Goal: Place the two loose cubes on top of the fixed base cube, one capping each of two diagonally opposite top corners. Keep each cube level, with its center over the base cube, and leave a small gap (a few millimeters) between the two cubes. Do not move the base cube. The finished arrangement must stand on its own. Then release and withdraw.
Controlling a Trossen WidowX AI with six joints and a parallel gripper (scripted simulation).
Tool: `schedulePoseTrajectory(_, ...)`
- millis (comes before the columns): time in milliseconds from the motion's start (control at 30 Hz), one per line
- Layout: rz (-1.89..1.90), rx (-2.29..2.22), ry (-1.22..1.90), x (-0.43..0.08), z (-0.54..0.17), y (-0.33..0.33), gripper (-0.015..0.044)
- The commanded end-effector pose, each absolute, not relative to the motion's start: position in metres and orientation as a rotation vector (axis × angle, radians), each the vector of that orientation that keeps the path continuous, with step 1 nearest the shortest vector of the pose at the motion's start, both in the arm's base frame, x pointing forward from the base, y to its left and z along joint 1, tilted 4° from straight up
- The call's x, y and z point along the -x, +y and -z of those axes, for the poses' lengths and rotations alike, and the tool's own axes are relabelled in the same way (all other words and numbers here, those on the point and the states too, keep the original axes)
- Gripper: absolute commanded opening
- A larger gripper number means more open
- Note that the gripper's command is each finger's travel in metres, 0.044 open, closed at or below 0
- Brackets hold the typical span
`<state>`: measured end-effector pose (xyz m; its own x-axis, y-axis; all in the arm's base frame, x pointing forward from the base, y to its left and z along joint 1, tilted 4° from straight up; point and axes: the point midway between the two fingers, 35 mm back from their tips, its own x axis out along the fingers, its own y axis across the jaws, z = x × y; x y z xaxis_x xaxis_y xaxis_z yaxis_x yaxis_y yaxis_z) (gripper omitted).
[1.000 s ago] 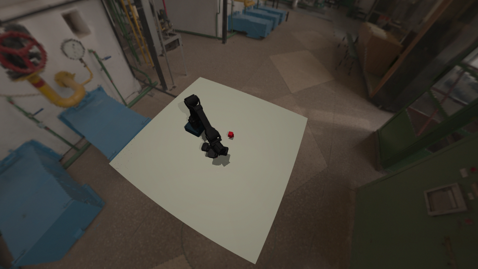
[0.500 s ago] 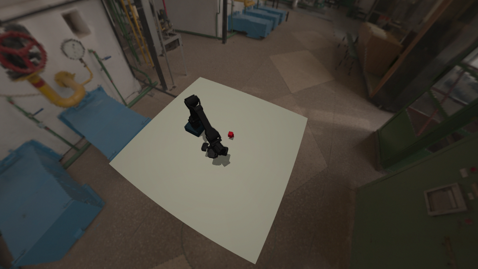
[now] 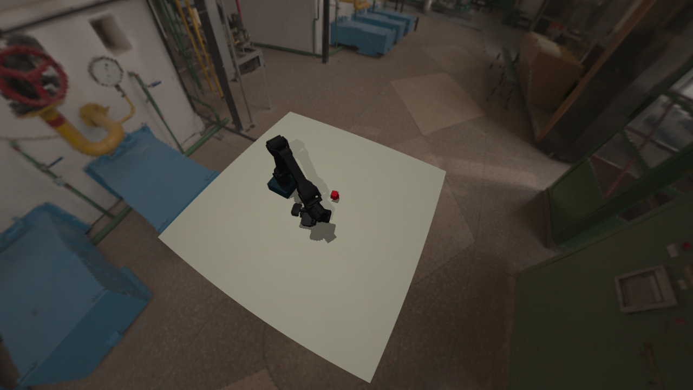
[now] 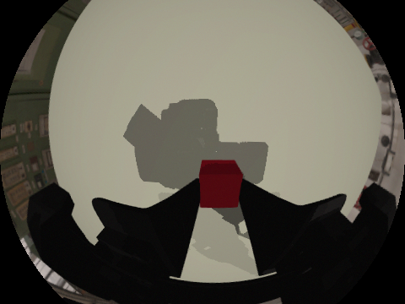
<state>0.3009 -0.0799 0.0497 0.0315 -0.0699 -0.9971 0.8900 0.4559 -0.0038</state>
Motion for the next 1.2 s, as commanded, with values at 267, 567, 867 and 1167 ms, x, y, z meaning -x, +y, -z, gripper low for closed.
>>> schedulePoseTrajectory(267, 0.874, -0.820, 1.314, -0.301, -0.094, -0.077, 0.0105)
schedulePoseTrajectory(567, 0.874, -0.820, 1.314, -0.296, -0.120, -0.074, 0.0105)
schedulePoseTrajectory(867, 0.878, -0.827, 1.313, -0.299, -0.120, -0.063, 0.0105)
schedulePoseTrajectory(1167, 0.888, -0.846, 1.309, -0.304, -0.117, -0.033, 0.0105)
